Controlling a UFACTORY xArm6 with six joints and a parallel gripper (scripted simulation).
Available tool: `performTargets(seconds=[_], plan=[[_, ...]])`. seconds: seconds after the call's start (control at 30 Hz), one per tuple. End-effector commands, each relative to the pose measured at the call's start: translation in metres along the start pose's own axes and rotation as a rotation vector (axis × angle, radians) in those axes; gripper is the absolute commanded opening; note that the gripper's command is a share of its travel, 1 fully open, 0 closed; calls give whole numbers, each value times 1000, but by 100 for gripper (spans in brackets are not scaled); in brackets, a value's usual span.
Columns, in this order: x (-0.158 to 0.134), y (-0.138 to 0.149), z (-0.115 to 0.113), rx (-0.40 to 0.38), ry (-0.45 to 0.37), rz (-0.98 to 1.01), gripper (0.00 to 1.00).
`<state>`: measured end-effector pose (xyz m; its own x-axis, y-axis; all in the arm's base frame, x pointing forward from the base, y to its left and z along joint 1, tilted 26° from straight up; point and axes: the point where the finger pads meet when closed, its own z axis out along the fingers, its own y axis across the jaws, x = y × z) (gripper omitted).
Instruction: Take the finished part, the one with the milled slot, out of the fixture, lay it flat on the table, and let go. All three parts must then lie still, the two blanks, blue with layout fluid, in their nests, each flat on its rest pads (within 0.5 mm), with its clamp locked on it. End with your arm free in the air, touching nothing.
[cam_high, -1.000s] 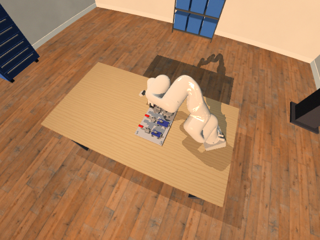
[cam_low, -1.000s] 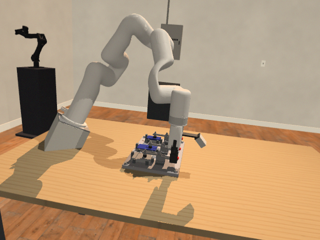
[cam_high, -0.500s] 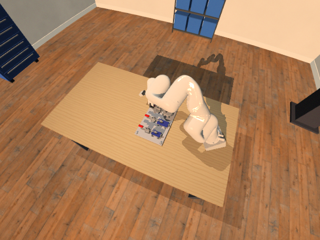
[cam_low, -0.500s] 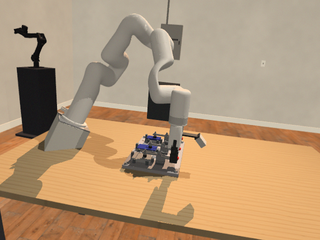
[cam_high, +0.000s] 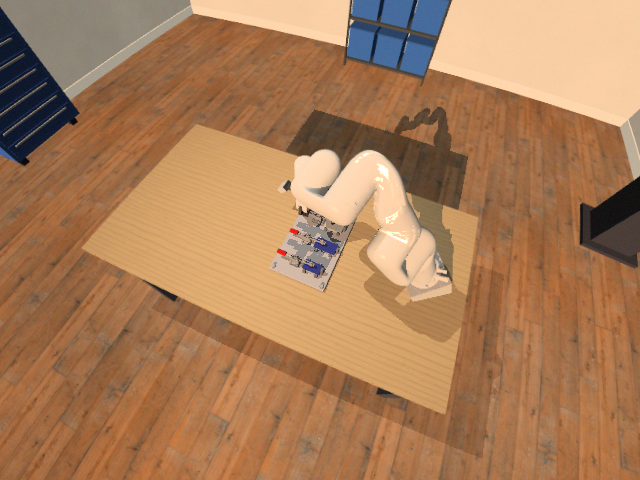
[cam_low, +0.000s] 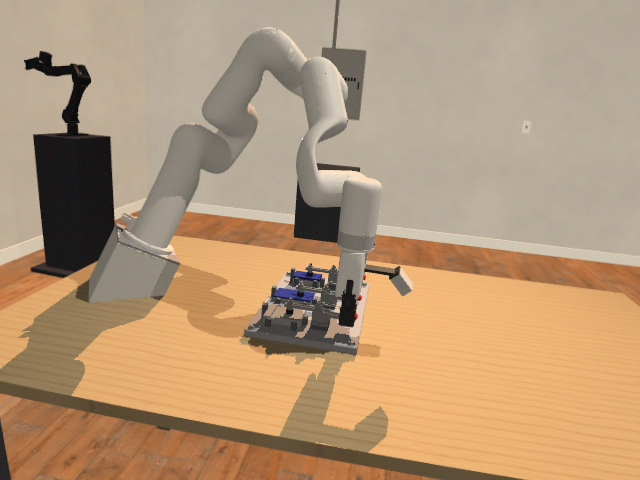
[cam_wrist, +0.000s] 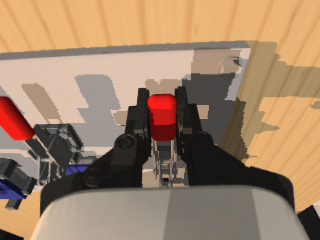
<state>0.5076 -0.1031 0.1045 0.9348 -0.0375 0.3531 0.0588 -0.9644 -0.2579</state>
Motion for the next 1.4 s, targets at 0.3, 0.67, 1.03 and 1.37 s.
performTargets(seconds=[0.3, 0.67, 1.03, 1.37], plan=[[1, 0, -2, -1, 4, -1, 0], [0, 0, -5, -1, 4, -1, 0], [-2, 0, -9, -1, 4, -1, 0], [-4, 0, -14, -1, 4, -1, 0]])
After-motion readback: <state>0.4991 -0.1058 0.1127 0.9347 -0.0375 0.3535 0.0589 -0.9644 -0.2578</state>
